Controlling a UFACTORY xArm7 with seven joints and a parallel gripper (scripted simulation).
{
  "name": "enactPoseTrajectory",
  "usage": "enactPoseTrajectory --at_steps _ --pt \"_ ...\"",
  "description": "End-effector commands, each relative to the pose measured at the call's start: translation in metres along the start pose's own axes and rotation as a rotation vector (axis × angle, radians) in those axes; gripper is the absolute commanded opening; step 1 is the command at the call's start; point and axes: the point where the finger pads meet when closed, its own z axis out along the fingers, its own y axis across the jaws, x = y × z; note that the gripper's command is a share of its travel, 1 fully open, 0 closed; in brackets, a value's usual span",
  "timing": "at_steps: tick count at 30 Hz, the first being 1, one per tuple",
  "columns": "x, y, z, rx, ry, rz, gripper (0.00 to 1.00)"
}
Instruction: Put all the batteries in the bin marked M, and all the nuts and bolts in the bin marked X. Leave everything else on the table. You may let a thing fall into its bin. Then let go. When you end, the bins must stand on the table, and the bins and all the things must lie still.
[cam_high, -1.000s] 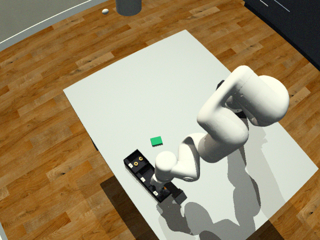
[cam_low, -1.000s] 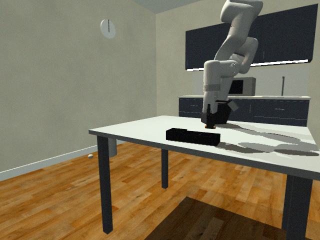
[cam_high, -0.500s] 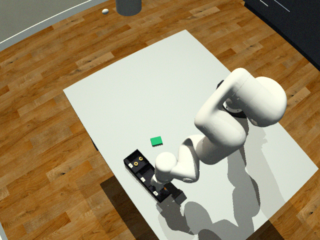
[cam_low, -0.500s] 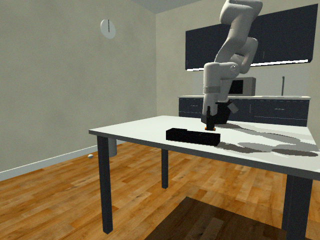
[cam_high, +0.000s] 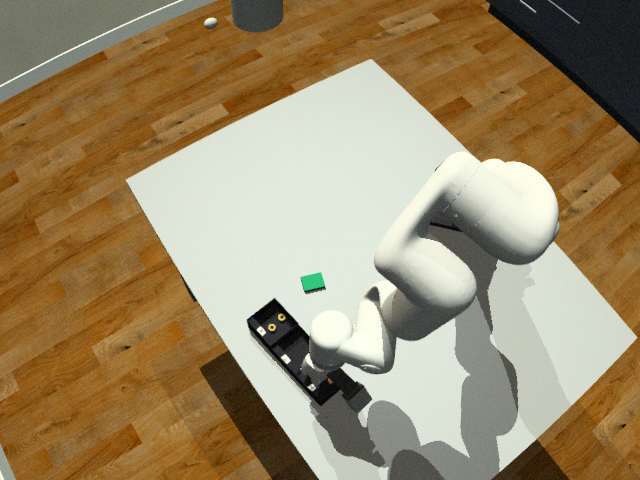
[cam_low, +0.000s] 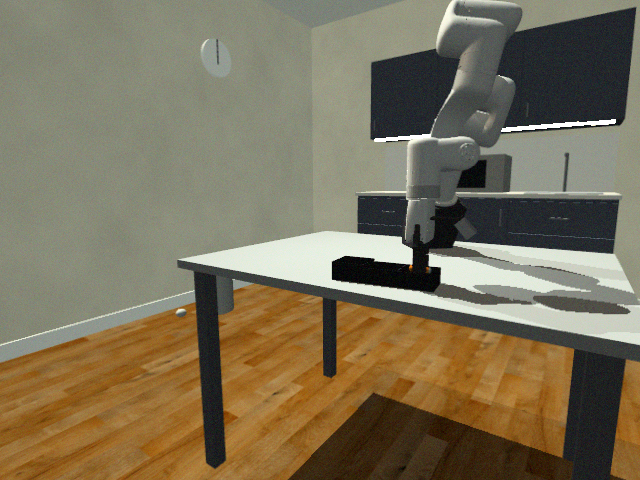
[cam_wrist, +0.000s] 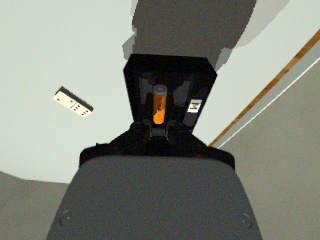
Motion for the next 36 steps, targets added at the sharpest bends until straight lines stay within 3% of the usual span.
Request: enactPoseTrajectory --at_steps 1,6,21,22,36 --pt "-0.0004 0.0020 0.0048 -0.005 0.000 0.000 0.00" --pt "-0.0004 0.0020 0.0141 -0.005 0.000 0.000 0.00" --pt "-0.0005 0.0020 0.0142 -0.005 0.000 0.000 0.00" --pt "-0.0005 0.0020 0.0142 -0.005 0.000 0.000 0.28" --pt "-0.0005 0.0021 0.0141 -0.005 0.000 0.000 0.28"
